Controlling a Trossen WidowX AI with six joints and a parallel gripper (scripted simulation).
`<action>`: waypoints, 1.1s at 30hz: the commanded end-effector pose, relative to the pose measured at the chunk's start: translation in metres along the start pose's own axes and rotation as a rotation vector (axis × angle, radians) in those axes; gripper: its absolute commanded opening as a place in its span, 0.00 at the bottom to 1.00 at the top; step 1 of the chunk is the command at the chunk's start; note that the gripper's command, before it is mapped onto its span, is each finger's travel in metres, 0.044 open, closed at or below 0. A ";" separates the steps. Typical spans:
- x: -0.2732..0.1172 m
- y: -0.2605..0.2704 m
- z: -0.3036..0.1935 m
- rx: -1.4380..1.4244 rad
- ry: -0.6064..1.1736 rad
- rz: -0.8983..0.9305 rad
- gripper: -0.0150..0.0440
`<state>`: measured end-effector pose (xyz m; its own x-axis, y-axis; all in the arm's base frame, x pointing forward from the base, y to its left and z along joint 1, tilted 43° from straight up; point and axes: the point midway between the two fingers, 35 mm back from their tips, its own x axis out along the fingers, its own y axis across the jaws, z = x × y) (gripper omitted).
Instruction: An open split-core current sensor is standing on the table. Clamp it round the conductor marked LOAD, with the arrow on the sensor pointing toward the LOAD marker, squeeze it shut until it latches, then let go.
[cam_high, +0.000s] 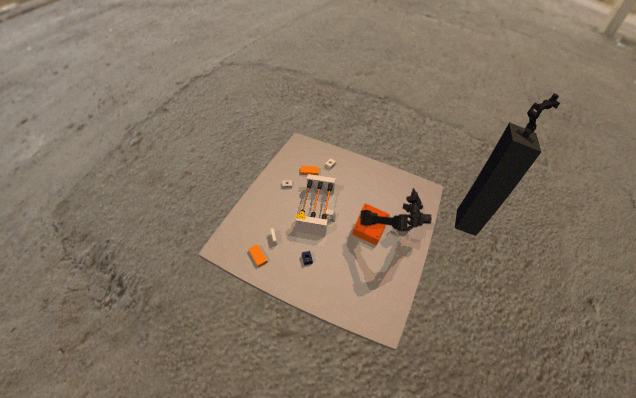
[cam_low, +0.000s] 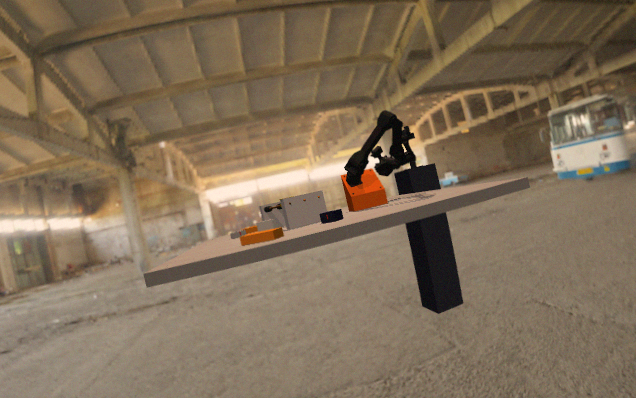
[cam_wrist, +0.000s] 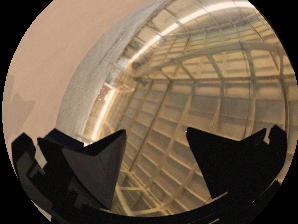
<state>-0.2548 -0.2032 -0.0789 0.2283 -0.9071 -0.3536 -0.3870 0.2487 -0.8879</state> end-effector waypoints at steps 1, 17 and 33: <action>0.002 -0.001 0.000 -0.015 -0.007 0.001 0.81; 0.132 -0.139 0.057 -1.264 -0.453 -0.146 1.00; 0.180 -0.325 0.227 -2.628 -0.403 -0.767 1.00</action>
<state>0.0648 -0.3812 0.0594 0.5991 -0.5214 -0.6076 -0.0450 -0.7796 0.6246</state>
